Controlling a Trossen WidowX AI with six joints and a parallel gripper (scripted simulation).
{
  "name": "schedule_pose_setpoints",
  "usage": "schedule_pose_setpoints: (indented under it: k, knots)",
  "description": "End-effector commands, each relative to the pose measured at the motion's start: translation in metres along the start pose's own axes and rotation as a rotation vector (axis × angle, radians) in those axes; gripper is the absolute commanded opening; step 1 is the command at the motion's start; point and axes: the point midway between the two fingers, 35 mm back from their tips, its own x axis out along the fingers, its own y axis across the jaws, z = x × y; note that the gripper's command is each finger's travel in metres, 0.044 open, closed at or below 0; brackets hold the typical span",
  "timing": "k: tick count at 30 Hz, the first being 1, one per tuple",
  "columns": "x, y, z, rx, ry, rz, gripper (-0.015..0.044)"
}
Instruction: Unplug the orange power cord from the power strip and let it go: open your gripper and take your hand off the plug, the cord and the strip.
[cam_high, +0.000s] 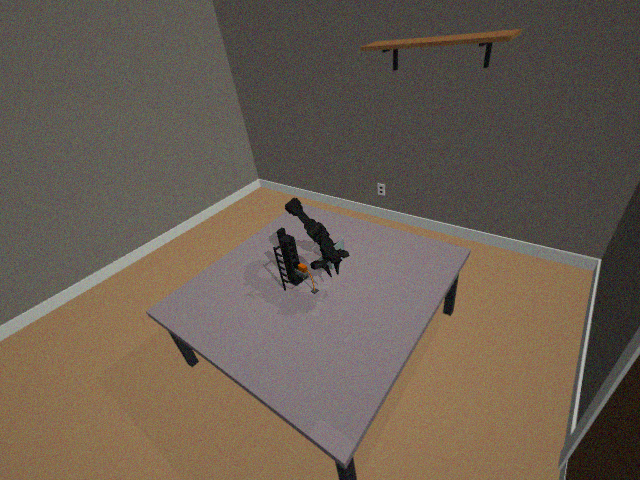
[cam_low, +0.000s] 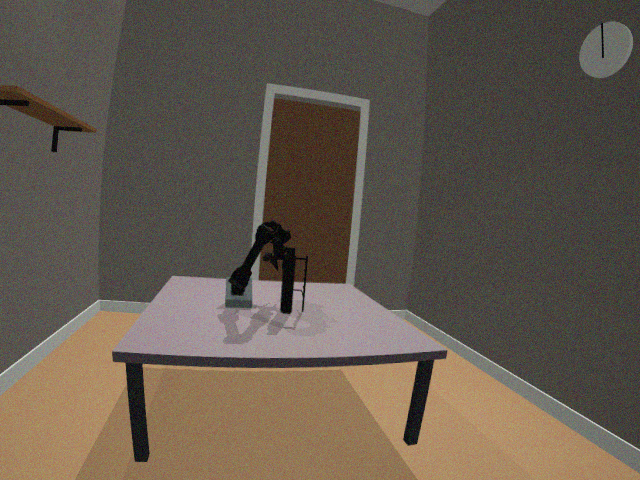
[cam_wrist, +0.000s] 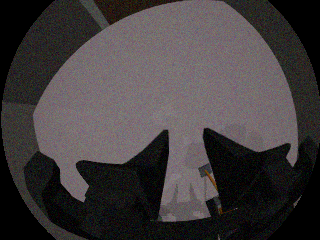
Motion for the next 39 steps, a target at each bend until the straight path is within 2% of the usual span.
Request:
schedule_pose_setpoints:
  k: [1,5,7,39]
  knots:
    - [-0.018,-0.046,-0.058,-0.186,0.228,0.016,0.016]
    - [-0.035,-0.075,-0.104,-0.338,0.398,0.08,0.016]
    - [-0.038,-0.08,-0.112,-0.366,0.426,0.094,0.016]
    - [-0.052,-0.093,-0.141,-0.367,0.428,0.095,0.016]
